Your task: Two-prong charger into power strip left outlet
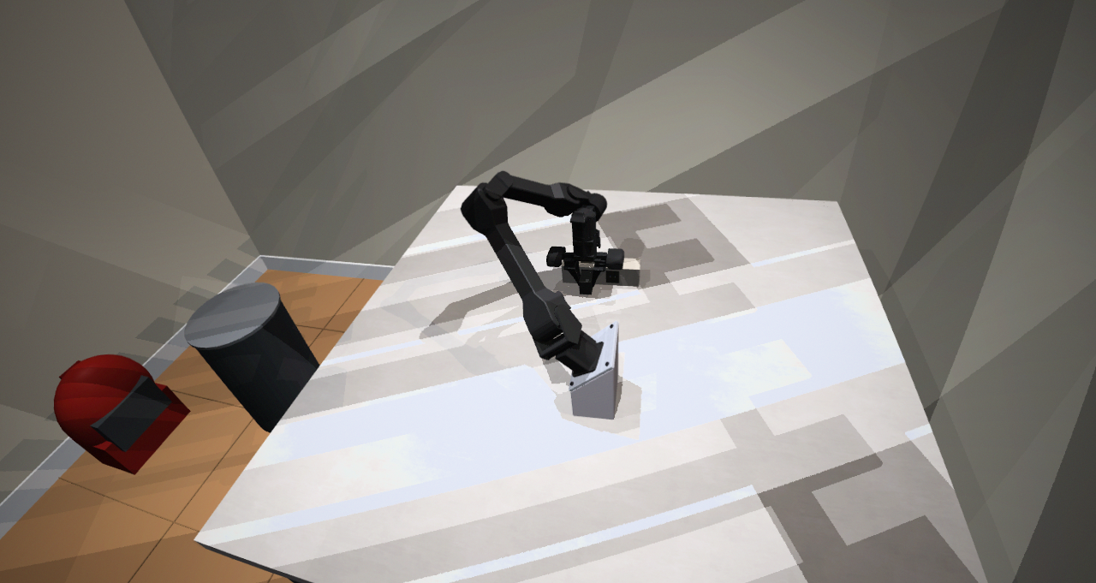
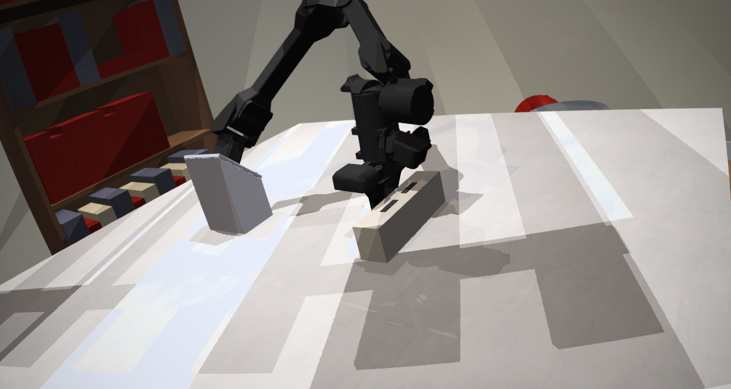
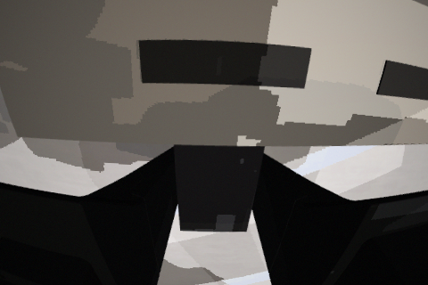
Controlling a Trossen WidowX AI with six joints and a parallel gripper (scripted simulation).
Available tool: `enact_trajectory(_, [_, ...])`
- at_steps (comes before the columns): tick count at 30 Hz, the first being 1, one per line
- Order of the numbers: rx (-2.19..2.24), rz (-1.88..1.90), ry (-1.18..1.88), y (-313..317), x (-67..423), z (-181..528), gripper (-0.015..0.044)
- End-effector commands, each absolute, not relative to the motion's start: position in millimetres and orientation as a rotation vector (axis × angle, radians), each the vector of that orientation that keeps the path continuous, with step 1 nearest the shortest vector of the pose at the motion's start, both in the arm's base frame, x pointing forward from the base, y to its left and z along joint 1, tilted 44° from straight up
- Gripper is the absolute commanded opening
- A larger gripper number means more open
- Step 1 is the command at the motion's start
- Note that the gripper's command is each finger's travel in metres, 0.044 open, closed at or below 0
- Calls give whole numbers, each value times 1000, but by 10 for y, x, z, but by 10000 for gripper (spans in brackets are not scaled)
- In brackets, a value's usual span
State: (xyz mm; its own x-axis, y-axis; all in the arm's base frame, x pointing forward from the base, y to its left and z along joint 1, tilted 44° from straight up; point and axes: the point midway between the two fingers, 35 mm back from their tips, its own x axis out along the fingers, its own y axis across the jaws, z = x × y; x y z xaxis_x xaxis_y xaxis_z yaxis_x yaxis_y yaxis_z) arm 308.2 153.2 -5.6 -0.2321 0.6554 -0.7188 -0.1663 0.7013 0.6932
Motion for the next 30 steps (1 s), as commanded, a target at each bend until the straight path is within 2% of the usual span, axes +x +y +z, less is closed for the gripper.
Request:
enact_trajectory(1, [399, 808, 1607, 1559, 3202, -50, 0])
enact_trajectory(30, [399, 808, 1608, 1560, 3190, -52, 0])
